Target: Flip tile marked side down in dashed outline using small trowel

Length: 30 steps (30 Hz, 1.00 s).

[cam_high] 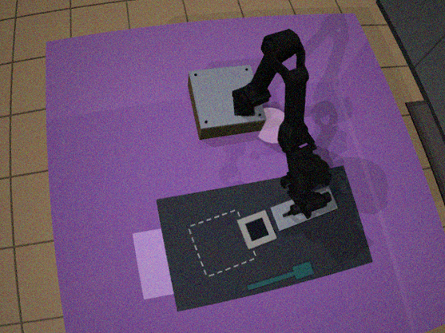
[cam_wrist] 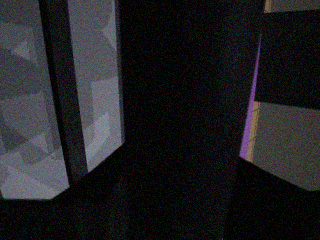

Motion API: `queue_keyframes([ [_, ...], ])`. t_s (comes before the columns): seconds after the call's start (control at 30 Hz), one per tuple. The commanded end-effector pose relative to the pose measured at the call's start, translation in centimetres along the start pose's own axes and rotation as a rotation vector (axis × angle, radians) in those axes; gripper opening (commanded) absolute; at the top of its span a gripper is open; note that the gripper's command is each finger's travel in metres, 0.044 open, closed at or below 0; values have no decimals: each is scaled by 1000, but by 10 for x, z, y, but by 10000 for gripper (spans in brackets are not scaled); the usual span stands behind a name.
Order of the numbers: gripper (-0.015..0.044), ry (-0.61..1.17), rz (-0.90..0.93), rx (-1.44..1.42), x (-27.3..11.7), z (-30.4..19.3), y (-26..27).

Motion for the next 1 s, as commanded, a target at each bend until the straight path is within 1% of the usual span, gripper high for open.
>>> queue_keyframes([
  [0.0, 0, -13, -29, -7, -3, -1, -4],
  [0.97, 0, -14, -29, -7, 23, 8, 25],
])
Point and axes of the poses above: the point midway between the two fingers, 35 mm back from their tips, its own x axis out along the fingers, its own y axis across the jaws, z = x × y, the point moved 7 cm from there along -x, back along the fingers, and after that the axes turned 13 degrees about -x, right-handed, at the moved point
